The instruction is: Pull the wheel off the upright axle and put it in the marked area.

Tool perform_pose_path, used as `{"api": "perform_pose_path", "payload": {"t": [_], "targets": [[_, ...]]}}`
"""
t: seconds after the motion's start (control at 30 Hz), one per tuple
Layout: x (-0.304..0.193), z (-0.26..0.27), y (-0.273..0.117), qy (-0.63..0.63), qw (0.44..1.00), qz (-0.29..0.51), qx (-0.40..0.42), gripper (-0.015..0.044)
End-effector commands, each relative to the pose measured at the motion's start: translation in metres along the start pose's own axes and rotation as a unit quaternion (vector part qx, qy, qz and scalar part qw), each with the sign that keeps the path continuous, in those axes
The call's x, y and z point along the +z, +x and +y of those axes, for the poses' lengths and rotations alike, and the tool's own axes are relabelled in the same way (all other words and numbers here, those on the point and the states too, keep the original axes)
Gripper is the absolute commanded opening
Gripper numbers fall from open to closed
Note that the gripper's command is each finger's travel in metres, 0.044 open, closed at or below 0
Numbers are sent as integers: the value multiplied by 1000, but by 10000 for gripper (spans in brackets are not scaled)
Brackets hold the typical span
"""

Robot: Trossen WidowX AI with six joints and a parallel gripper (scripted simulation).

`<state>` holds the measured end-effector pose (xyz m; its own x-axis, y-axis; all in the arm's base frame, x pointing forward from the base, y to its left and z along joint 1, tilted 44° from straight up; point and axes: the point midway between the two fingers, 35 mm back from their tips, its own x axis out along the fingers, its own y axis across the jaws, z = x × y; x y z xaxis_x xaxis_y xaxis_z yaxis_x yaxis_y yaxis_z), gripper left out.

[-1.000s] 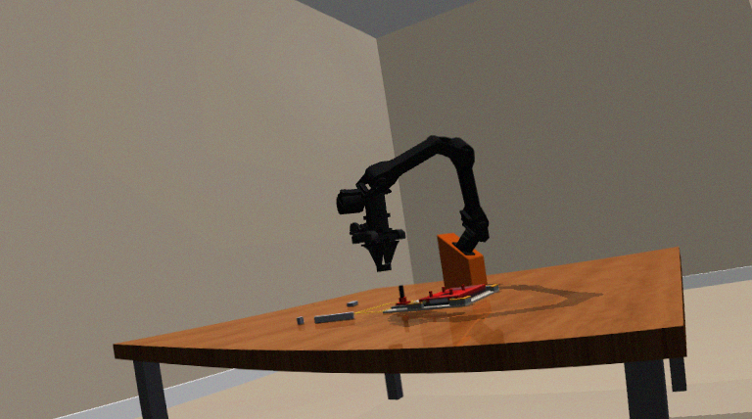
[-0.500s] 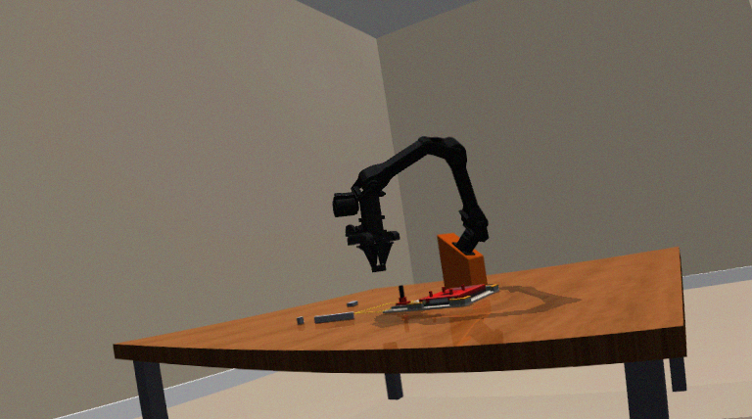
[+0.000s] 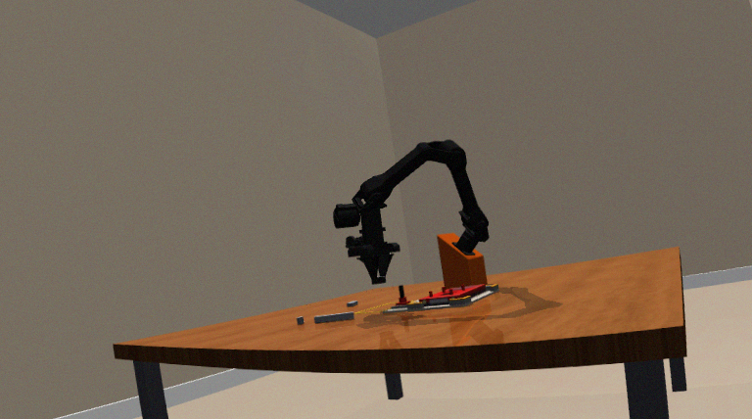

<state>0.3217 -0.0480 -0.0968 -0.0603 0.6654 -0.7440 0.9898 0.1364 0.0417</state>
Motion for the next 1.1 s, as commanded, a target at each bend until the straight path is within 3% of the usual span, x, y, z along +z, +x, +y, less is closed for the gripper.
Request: {"api": "perform_pose_path", "payload": {"t": [0.0,0.23,0.5,0.87,1.07], "targets": [[-2,-4,31,6,1000,8,-7,0],[-5,-7,73,6,1000,10,-8,0],[-5,-7,74,6,1000,10,-8,0],[-4,-5,68,2,1000,7,-7,289],[-2,-4,27,5,1000,8,-7,300]]}}
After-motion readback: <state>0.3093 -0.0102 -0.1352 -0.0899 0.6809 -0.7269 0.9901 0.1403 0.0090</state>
